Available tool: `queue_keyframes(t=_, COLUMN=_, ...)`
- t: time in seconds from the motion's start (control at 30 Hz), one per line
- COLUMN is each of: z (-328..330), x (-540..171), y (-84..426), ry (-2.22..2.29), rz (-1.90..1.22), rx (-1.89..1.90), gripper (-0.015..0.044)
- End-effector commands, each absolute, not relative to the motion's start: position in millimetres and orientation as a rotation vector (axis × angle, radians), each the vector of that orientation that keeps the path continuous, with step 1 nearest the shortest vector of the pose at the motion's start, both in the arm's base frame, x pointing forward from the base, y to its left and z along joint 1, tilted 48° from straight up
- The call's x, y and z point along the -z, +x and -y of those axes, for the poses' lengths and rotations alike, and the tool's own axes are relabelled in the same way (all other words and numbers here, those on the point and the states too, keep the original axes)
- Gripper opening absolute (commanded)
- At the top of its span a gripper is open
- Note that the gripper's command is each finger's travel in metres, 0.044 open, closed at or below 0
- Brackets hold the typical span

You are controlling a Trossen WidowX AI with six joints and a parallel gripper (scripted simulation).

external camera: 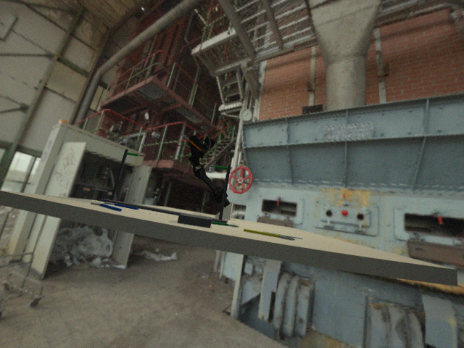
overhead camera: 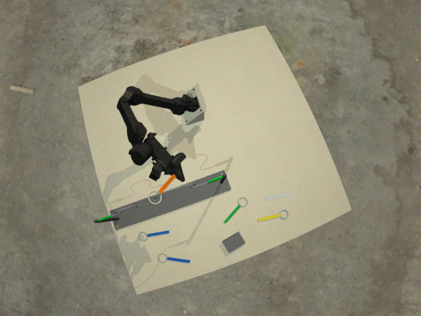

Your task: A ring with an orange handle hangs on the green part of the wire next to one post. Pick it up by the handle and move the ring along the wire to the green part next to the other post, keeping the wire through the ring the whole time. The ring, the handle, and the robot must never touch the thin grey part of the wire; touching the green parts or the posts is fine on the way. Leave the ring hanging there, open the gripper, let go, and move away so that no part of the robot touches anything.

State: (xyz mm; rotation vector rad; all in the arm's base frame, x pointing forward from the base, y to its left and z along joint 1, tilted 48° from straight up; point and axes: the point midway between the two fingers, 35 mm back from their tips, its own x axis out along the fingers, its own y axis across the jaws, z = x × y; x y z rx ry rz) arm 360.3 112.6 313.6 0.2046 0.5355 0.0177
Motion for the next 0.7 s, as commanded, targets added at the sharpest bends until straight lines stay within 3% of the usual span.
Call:
queue_keyframes(t=0.0, z=-112.7, x=-313.9, y=360.1, ry=0.148, rz=-0.531, rx=-0.011, gripper=-0.015)
queue_keyframes(t=0.67, z=-103.8, x=-313.0, y=360.9, ry=-0.096, rz=-0.507, rx=0.051, gripper=-0.015)
